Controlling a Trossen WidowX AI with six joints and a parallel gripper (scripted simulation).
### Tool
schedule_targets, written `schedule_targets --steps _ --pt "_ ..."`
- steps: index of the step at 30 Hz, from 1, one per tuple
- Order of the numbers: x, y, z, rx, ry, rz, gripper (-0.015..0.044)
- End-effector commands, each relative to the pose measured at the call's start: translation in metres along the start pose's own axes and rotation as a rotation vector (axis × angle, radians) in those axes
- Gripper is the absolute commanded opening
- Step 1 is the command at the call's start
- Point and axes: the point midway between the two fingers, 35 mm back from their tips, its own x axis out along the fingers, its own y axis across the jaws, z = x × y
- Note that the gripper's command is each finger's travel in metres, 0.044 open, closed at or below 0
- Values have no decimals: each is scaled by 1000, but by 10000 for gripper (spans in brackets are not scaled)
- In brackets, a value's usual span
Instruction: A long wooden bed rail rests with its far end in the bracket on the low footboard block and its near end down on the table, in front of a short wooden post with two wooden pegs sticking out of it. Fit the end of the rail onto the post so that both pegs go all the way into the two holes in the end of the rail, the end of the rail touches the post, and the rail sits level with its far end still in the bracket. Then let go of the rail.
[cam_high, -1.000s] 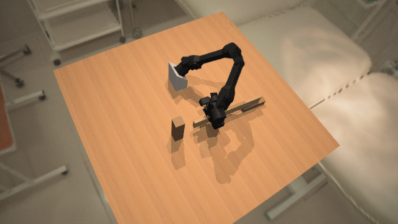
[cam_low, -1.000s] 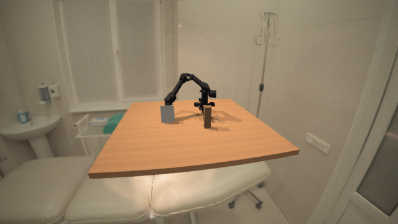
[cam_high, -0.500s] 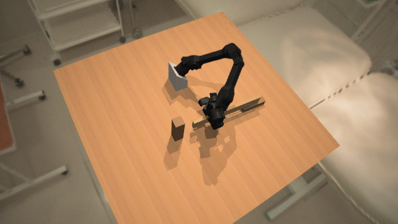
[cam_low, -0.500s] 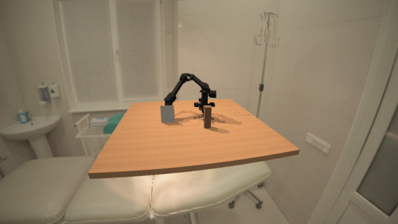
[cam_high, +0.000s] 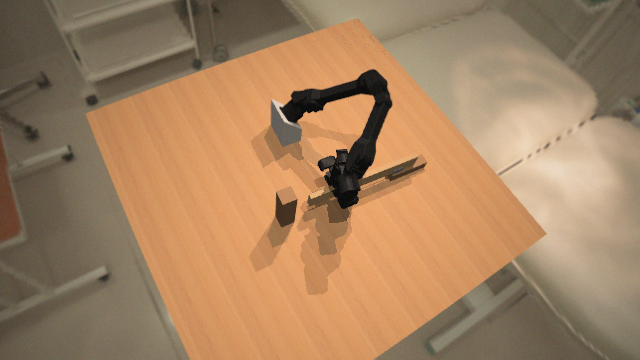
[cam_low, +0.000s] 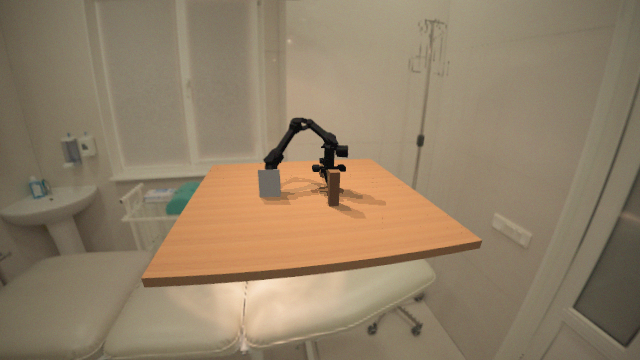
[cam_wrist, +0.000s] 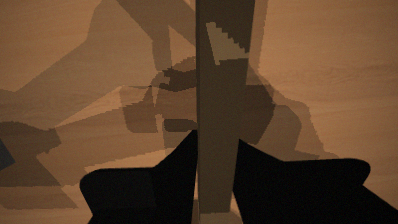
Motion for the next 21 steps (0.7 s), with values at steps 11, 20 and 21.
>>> schedule_targets --steps 11,20,21 --pt "-2 -1 -6 0 -1 -6 0" --pt "-1 -1 -9 0 -1 -6 0" --pt "-1 -1 -9 0 -1 -6 0"
